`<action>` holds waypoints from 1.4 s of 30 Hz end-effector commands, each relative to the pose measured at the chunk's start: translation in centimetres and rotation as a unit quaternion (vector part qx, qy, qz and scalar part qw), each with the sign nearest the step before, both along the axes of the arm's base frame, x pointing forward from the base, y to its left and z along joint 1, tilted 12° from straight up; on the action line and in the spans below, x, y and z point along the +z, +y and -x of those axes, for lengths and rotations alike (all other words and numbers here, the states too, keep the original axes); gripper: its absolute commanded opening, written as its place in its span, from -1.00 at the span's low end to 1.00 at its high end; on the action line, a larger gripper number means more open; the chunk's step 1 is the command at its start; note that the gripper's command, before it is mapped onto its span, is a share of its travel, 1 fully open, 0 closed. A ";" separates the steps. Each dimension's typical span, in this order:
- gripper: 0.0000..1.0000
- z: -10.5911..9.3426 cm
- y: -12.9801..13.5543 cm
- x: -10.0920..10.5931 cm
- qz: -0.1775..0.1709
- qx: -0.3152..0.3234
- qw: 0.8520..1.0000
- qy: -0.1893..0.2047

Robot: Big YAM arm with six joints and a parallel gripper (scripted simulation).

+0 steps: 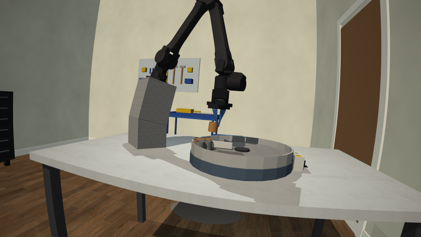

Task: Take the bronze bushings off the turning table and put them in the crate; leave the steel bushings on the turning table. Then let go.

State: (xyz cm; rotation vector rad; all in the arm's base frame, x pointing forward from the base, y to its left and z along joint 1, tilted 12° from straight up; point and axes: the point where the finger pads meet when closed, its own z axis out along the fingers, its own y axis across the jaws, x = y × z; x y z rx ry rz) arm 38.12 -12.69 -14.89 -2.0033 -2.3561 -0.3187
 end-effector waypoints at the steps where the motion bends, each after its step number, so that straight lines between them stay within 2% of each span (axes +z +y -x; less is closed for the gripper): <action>1: -1.00 -1.9 -0.7 1.1 0.013 0.004 1.000 -0.025; 7: -1.00 -2.5 0.6 1.6 0.017 0.002 0.999 -0.034; 12: -1.00 -2.6 3.2 2.0 0.017 0.002 0.999 -0.034; 14: -1.00 -2.6 3.2 2.0 0.017 0.002 0.999 -0.034; 15: -1.00 -2.2 4.1 1.5 0.014 0.002 1.000 -0.027; 16: -1.00 -2.6 4.7 2.2 0.016 0.002 0.999 -0.034; 20: -1.00 -2.7 8.3 2.8 0.014 0.002 0.999 -0.034; 29: -1.00 -2.6 18.1 4.3 0.010 0.002 1.000 -0.028; 31: -1.00 -2.6 18.1 4.3 0.010 0.002 1.000 -0.028; 32: -1.00 -1.9 19.2 3.2 0.011 0.002 1.000 -0.009; 33: -1.00 -3.2 20.5 4.1 0.010 0.002 1.000 -0.021; 35: -1.00 -4.0 23.0 5.8 0.006 0.002 0.999 -0.037; 39: -1.00 -4.0 26.5 6.3 0.005 0.002 0.999 -0.036; 42: -1.00 -3.7 29.6 6.0 0.007 0.002 1.000 -0.026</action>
